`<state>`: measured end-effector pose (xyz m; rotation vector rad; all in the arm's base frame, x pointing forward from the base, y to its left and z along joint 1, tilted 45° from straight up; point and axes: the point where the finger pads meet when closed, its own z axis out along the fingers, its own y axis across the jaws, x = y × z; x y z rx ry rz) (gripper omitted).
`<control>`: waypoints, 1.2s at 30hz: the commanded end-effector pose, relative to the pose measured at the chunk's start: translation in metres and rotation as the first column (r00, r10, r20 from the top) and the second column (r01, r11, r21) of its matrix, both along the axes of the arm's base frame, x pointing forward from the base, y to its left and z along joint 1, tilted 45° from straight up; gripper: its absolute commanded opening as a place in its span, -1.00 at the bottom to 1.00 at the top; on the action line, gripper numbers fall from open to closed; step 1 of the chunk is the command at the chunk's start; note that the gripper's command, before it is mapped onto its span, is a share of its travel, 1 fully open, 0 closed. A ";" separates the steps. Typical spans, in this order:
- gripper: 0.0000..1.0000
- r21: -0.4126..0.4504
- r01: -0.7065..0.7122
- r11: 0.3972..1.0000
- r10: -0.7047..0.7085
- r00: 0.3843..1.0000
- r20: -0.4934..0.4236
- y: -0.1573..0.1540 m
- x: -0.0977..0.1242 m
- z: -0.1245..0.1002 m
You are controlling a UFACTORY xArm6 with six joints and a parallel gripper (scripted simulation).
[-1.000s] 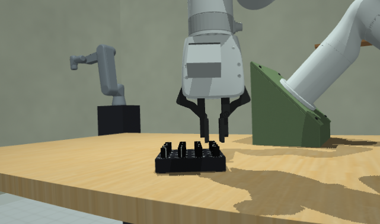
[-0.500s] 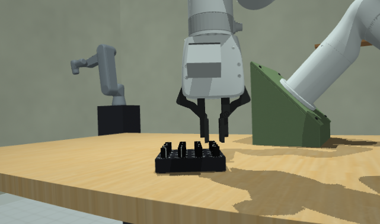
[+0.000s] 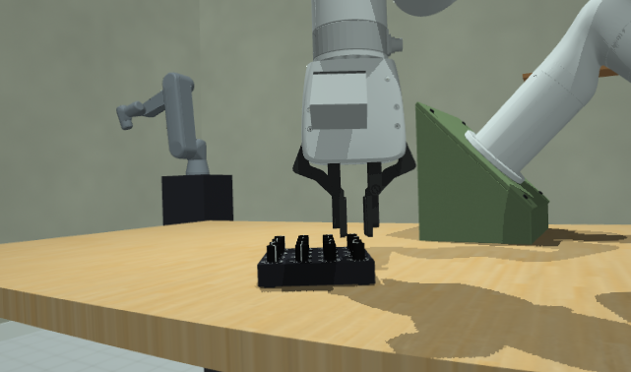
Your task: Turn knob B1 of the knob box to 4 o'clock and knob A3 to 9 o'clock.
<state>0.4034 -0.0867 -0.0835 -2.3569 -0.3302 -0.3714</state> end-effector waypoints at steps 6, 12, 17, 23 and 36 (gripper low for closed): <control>-0.61 -0.002 0.002 1.000 -0.002 1.000 0.002 -0.001 0.001 0.000; -0.61 -0.002 0.002 1.000 -0.002 1.000 0.002 0.001 0.002 -0.002; -0.61 -0.002 0.002 1.000 -0.002 1.000 0.002 0.003 0.002 -0.004; -0.61 -0.002 0.002 1.000 -0.002 1.000 0.002 0.006 0.003 -0.007; -0.61 -0.002 0.002 1.000 -0.002 1.000 0.002 0.007 0.003 -0.008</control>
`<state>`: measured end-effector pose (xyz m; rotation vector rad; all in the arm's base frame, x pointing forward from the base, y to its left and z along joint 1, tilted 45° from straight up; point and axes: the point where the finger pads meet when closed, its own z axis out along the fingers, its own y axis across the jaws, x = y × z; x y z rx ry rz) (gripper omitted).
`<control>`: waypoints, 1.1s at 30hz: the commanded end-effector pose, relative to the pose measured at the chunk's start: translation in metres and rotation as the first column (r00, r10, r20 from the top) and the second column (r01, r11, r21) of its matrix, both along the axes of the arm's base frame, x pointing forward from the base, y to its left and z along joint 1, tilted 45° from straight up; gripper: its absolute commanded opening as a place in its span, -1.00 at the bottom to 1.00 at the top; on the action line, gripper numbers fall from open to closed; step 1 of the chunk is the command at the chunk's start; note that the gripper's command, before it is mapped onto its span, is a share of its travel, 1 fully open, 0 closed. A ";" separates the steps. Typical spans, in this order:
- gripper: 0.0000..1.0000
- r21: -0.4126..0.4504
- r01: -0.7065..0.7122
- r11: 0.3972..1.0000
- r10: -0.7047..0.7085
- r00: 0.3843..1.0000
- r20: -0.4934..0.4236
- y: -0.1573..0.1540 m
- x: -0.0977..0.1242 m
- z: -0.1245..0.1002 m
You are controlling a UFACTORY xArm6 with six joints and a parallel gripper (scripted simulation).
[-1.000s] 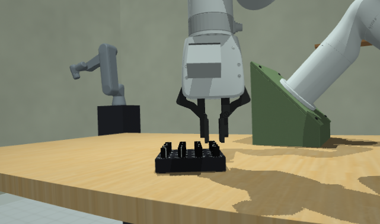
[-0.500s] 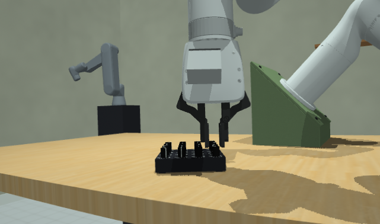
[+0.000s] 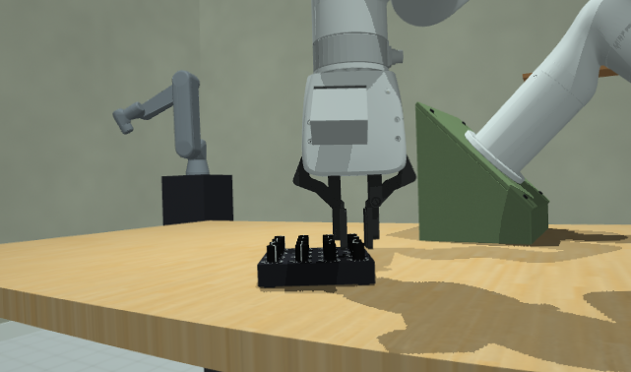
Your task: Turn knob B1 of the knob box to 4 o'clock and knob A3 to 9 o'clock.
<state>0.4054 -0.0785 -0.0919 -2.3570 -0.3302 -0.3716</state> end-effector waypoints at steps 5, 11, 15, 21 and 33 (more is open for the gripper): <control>-0.61 -0.002 0.001 1.000 -0.001 1.000 0.002 -0.001 0.001 0.001; -0.61 -0.002 0.001 1.000 -0.001 1.000 0.002 -0.001 0.001 0.001; -0.61 -0.002 0.001 1.000 -0.001 1.000 0.002 -0.001 0.001 0.001; -0.61 -0.002 0.001 1.000 -0.001 1.000 0.002 -0.001 0.001 0.001; -0.84 -0.002 0.001 1.000 -0.001 1.000 0.002 -0.001 0.001 0.001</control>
